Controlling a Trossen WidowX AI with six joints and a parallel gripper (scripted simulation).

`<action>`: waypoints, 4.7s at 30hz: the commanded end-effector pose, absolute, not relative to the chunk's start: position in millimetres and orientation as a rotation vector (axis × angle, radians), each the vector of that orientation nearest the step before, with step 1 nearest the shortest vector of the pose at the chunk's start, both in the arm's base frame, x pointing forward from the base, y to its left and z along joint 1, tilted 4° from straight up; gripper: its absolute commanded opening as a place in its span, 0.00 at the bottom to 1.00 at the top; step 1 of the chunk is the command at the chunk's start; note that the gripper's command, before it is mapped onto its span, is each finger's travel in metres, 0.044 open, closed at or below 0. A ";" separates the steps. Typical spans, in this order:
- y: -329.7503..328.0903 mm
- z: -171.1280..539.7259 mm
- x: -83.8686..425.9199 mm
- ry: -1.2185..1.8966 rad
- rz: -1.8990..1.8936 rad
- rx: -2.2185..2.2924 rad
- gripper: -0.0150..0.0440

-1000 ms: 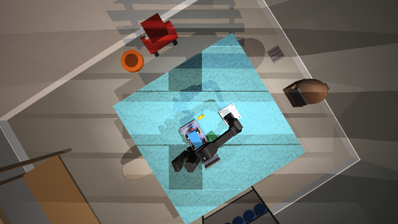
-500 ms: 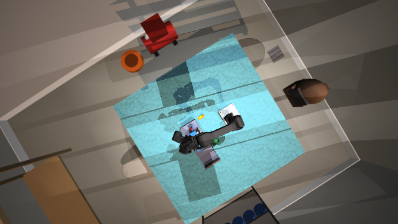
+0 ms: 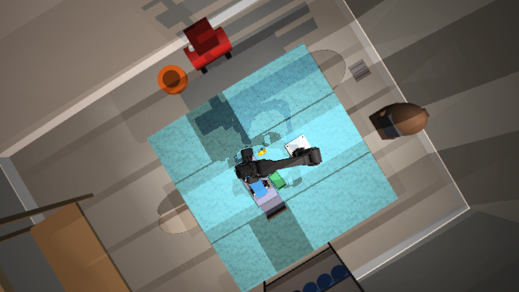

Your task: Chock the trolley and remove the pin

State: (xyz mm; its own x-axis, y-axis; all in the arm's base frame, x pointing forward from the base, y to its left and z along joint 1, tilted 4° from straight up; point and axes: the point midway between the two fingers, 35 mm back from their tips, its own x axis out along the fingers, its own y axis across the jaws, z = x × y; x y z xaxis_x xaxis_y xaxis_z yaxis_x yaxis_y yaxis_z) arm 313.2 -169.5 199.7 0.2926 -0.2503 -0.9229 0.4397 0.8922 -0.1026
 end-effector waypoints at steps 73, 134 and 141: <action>-160.0 55.4 170.6 1.203 -1.324 1.240 0.58; -162.0 33.1 170.4 1.189 -1.327 1.239 0.30; -160.0 56.8 169.4 1.202 -1.324 1.240 0.25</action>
